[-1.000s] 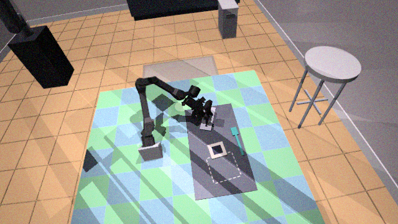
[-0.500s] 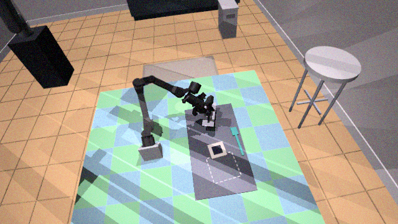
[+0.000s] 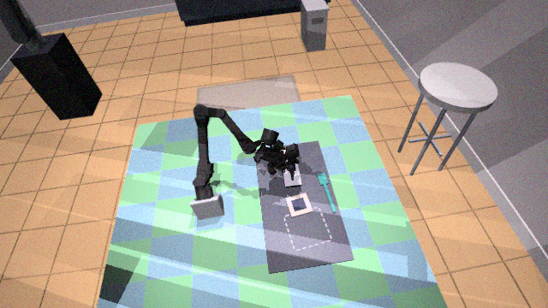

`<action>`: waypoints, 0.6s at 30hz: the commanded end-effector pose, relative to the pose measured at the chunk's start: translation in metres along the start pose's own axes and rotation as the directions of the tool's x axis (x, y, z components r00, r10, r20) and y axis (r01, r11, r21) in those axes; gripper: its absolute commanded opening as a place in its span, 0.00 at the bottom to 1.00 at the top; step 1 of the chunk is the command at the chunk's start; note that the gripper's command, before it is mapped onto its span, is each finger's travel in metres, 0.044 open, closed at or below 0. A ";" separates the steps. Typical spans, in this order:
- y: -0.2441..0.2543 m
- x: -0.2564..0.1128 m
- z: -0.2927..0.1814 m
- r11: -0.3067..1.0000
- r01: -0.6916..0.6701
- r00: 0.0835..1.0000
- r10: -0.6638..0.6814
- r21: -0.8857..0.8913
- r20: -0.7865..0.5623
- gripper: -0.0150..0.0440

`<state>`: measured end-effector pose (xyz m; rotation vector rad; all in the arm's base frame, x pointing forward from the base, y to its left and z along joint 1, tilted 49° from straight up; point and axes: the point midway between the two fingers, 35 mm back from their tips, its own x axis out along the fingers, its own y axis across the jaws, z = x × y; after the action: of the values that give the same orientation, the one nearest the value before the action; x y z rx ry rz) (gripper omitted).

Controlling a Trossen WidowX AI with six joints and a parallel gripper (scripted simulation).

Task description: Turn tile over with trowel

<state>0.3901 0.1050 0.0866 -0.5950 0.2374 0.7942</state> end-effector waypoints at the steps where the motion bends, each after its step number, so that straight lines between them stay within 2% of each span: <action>1: 0.002 -0.010 -0.017 0.998 0.010 0.997 -0.006 -0.056 0.073 0.25; 5: 0.006 -0.016 -0.024 0.996 0.015 0.994 -0.005 -0.090 0.113 0.25; 18: 0.013 -0.008 -0.025 0.996 0.015 0.994 -0.005 -0.090 0.112 0.25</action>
<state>0.3745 0.0905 0.0664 -0.6335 0.0960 0.8381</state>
